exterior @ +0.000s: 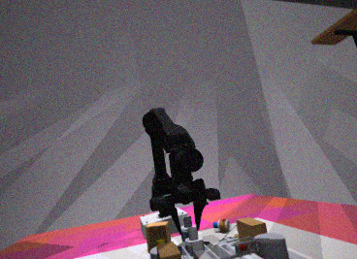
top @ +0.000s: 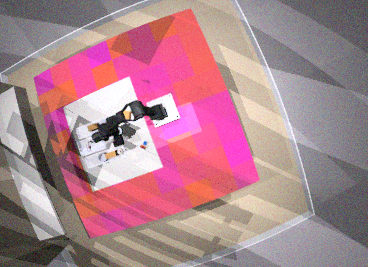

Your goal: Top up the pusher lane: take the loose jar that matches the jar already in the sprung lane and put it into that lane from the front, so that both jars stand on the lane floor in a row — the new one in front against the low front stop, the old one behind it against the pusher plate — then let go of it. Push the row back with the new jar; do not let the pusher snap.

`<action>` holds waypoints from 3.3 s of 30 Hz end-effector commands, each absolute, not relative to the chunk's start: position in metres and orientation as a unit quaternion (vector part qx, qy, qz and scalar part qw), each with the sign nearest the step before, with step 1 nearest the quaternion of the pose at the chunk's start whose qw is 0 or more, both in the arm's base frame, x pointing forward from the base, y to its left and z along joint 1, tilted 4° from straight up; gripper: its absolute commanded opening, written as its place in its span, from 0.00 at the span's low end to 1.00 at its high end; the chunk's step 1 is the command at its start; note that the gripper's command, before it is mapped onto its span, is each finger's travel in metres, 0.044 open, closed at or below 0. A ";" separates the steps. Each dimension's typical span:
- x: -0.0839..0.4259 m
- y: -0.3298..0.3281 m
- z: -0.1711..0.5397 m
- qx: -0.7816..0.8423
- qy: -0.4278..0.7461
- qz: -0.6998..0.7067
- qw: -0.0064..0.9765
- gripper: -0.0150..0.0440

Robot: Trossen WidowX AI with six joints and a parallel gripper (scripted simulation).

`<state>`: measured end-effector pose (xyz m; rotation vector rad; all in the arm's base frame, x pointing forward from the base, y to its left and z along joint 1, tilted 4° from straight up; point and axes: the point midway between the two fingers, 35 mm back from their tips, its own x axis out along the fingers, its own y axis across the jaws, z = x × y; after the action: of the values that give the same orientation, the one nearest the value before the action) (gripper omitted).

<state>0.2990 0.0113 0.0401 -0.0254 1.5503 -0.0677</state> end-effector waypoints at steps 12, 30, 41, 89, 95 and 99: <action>0.310 0.011 0.043 -0.014 0.694 -0.029 0.719 0.25; 0.318 0.011 0.044 -0.014 0.694 -0.029 0.720 0.25; 0.323 0.011 0.045 -0.014 0.693 -0.029 0.720 0.25; 0.344 0.010 0.050 -0.014 0.693 -0.029 0.720 0.25; 0.346 0.010 0.050 -0.014 0.693 -0.029 0.721 0.25; 0.348 0.010 0.051 -0.014 0.693 -0.029 0.721 0.25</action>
<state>0.3362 0.0105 0.0441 -0.0273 1.5694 -0.0685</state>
